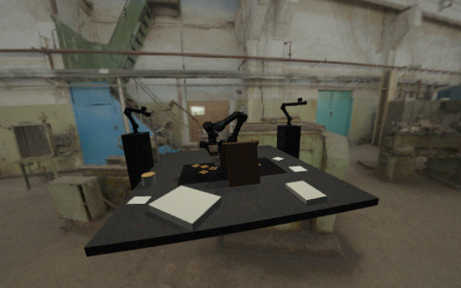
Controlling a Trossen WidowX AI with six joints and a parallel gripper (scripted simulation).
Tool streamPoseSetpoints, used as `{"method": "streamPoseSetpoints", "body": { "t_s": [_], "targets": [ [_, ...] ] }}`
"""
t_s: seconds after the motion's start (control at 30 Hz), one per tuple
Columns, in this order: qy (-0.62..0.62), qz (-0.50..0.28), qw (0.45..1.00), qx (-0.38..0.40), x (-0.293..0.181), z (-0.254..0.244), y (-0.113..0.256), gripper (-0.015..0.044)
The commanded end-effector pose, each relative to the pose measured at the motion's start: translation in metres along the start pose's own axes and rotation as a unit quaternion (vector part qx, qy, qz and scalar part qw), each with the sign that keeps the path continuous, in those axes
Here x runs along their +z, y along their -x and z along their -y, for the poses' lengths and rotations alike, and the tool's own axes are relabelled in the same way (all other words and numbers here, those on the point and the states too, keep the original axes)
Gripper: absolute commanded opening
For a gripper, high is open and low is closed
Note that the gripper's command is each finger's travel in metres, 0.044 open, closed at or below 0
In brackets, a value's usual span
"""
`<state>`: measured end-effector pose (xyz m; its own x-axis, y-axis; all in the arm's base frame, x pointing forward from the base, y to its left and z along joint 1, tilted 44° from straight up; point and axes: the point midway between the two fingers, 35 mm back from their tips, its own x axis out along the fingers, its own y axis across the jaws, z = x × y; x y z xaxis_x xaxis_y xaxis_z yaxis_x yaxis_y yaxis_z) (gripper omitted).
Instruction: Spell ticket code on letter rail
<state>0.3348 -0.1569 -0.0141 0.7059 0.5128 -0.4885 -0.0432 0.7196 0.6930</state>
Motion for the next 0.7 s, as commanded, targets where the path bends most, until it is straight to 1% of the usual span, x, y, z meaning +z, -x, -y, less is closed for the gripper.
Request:
{"method": "streamPoseSetpoints", "body": {
  "t_s": [0.0,0.67],
  "targets": [
    [0.004,0.003,1.000,-0.003,0.003,-0.003,0.002,0.0000],
    [0.003,0.003,1.000,-0.003,0.003,-0.013,0.001,0.0000]
  ]
}}
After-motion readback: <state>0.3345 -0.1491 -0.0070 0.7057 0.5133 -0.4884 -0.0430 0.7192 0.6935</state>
